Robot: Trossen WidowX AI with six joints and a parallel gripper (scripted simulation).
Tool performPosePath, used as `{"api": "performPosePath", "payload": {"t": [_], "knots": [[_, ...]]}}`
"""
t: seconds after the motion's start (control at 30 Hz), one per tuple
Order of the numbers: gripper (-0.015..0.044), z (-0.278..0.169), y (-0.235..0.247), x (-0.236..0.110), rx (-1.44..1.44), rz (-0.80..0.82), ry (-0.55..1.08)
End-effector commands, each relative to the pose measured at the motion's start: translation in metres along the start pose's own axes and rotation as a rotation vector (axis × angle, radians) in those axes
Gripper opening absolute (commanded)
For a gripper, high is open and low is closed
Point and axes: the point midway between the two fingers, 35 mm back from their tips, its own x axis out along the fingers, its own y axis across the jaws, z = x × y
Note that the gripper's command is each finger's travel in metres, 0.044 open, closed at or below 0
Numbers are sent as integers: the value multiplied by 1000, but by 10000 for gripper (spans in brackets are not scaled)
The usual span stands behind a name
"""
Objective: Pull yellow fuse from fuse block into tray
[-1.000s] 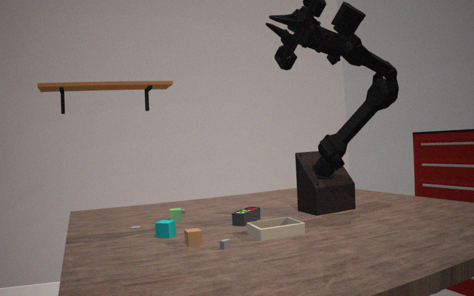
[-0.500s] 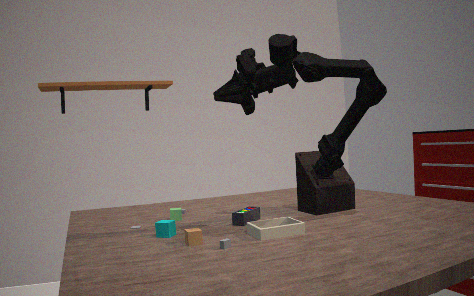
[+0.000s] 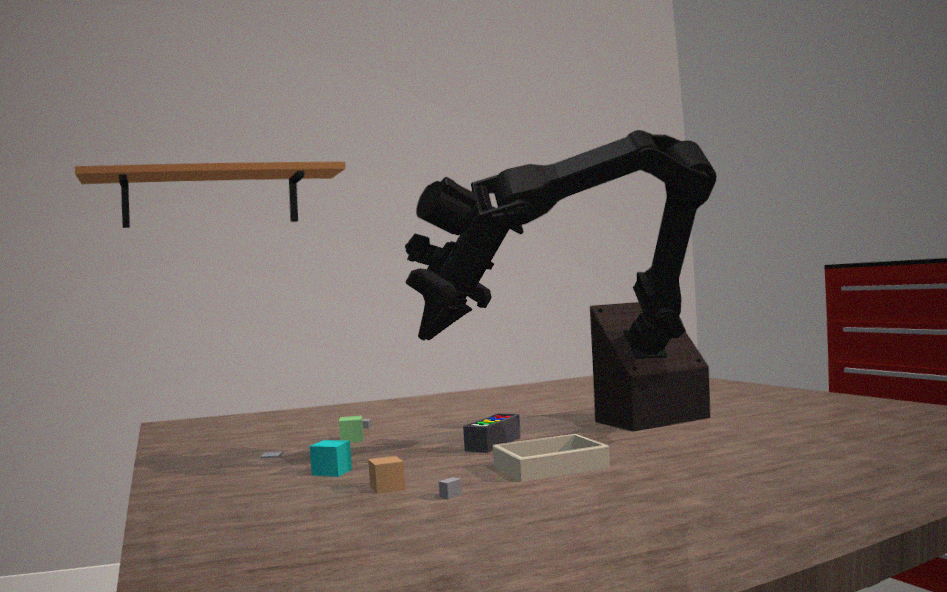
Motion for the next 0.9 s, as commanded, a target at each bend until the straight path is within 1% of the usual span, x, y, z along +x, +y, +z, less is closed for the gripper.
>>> {"api": "performPosePath", "payload": {"t": [0.0, 0.17, 0.23, 0.87], "knots": [[71, -25, -57, 34, 23, -85, 219], [71, -70, -117, 56, 99, -114, 507], [71, -82, -130, 58, 128, -108, 579], [71, -88, -132, 68, 132, -107, 588]]}}
